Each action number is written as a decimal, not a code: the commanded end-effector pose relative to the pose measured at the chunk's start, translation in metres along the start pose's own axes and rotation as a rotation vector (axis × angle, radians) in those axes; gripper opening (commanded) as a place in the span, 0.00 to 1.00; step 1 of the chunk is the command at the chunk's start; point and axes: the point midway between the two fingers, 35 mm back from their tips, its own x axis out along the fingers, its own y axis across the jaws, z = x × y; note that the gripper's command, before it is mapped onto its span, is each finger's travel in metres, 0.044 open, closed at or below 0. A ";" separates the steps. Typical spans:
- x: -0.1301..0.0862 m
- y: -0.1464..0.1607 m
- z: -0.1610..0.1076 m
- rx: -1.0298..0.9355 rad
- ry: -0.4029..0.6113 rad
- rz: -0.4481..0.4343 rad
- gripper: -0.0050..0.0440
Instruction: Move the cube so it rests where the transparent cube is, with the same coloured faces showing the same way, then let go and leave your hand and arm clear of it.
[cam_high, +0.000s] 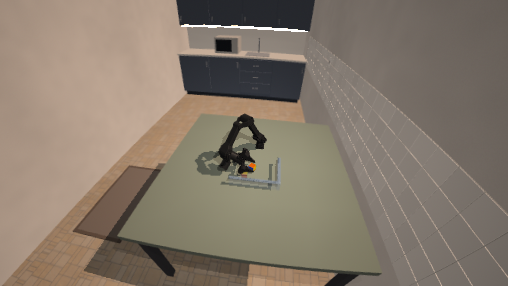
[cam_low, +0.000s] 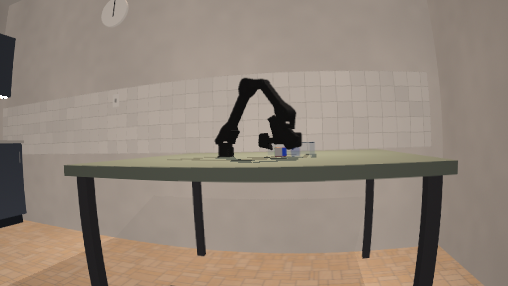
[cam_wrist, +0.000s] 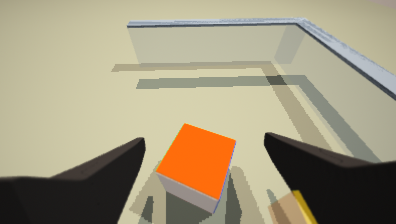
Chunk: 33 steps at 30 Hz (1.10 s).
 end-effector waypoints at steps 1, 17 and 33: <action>-0.006 -0.002 0.006 -0.017 0.031 -0.008 1.00; -0.056 -0.001 0.055 -0.005 0.501 -0.072 1.00; -0.077 0.000 0.066 0.052 0.489 -0.079 1.00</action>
